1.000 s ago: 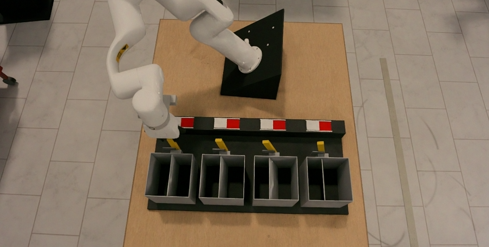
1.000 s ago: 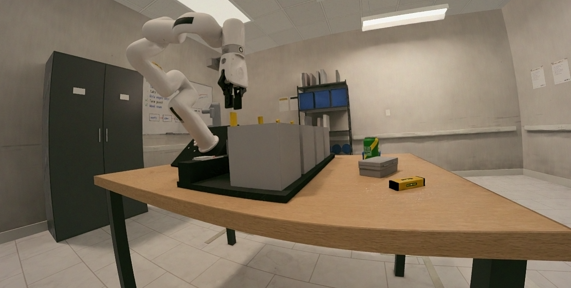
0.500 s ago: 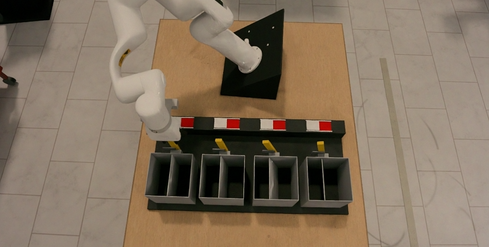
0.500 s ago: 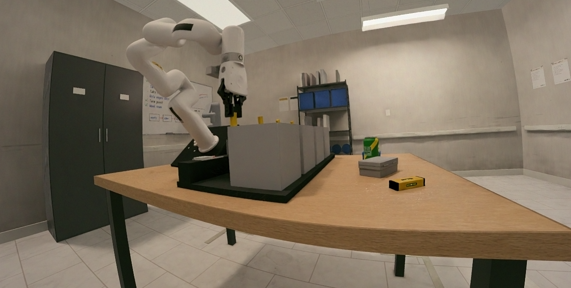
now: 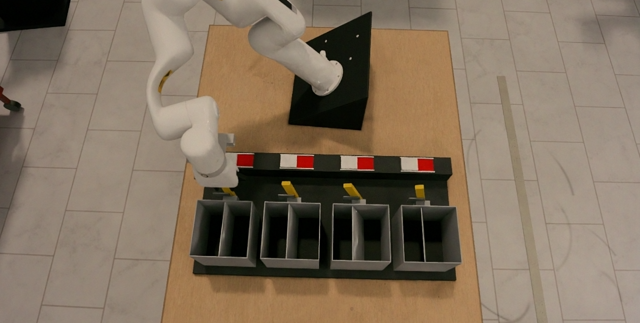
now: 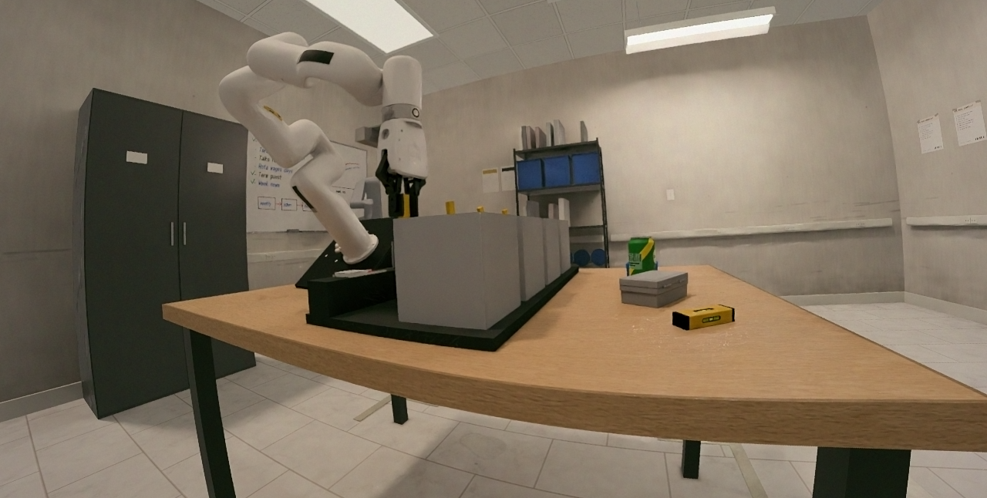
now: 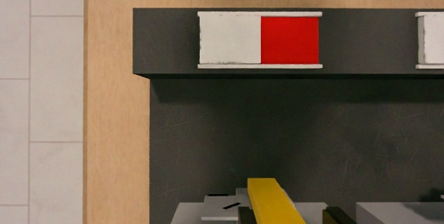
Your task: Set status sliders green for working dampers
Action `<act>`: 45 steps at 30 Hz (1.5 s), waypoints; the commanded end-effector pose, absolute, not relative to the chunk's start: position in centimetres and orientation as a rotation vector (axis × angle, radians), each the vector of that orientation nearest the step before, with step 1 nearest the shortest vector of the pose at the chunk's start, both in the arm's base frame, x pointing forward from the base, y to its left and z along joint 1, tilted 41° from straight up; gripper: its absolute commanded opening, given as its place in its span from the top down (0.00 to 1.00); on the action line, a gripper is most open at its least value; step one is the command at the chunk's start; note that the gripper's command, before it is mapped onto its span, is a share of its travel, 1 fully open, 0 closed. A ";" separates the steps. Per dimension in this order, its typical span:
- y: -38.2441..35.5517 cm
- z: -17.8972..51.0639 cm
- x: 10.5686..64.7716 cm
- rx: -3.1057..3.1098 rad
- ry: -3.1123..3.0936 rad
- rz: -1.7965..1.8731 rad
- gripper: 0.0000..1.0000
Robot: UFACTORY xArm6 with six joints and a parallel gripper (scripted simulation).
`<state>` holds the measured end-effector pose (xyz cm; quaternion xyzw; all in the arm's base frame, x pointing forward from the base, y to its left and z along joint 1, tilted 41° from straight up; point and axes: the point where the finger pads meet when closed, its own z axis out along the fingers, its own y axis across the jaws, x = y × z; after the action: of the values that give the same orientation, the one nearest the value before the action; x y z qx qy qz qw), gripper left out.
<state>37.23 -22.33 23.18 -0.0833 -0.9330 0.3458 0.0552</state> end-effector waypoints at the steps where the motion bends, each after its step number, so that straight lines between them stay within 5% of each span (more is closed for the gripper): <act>1: -22.7 22.9 37.3 -0.253 -2.836 1.052 0.61; 23: -22.8 22.7 37.2 -0.253 -2.836 1.052 0.61; 24: -22.8 22.7 37.2 -0.253 -2.836 1.052 0.81; 45: -22.8 22.7 37.2 -0.253 -2.836 1.052 0.81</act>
<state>37.11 -22.84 22.61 -0.0833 -0.9330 0.3459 0.0549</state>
